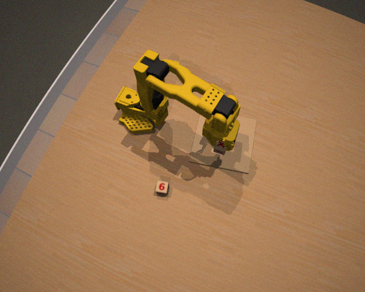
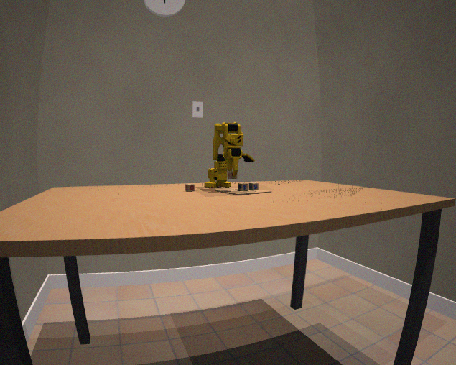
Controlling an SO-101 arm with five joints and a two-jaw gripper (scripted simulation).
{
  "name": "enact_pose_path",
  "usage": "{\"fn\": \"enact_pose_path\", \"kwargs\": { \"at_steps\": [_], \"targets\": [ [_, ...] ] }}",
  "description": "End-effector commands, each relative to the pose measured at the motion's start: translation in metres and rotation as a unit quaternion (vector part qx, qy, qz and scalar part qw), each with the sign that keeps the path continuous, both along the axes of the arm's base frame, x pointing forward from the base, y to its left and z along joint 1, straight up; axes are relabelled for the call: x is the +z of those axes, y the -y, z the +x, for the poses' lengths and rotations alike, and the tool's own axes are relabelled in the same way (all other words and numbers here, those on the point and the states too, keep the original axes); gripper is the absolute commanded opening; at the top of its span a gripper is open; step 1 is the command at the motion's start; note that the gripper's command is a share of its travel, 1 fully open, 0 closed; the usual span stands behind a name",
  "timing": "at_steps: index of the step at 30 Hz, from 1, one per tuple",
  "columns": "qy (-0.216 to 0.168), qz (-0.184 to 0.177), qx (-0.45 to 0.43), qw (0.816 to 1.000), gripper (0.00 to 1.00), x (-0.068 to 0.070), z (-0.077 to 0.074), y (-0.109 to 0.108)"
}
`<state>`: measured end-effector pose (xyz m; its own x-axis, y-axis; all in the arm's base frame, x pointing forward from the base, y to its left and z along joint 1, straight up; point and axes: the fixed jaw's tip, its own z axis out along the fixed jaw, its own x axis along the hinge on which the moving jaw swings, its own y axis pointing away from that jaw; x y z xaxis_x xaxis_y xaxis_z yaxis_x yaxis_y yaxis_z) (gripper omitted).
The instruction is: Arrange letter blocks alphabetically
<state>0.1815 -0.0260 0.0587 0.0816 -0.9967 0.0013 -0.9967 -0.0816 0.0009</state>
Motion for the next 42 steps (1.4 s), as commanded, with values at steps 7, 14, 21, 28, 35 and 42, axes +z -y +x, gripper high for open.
{"fn": "enact_pose_path", "kwargs": {
  "at_steps": [7, 14, 21, 28, 35, 42],
  "targets": [
    [0.03, -0.003, 0.005, 1.0, 0.0, 0.0084, 0.0061, -0.0002],
    [0.03, -0.003, 0.005, 1.0, 0.0, 0.0084, 0.0061, -0.0003],
    [0.03, -0.003, 0.005, 1.0, 0.0, 0.0084, 0.0062, -0.0008],
    [0.03, -0.003, 0.005, 1.0, 0.0, 0.0084, 0.0062, -0.001],
    [0.03, -0.003, 0.005, 1.0, 0.0, 0.0065, 0.0064, -0.001],
    [0.03, -0.003, 0.003, 1.0, 0.0, 0.0025, 0.0066, -0.0011]
  ]
}}
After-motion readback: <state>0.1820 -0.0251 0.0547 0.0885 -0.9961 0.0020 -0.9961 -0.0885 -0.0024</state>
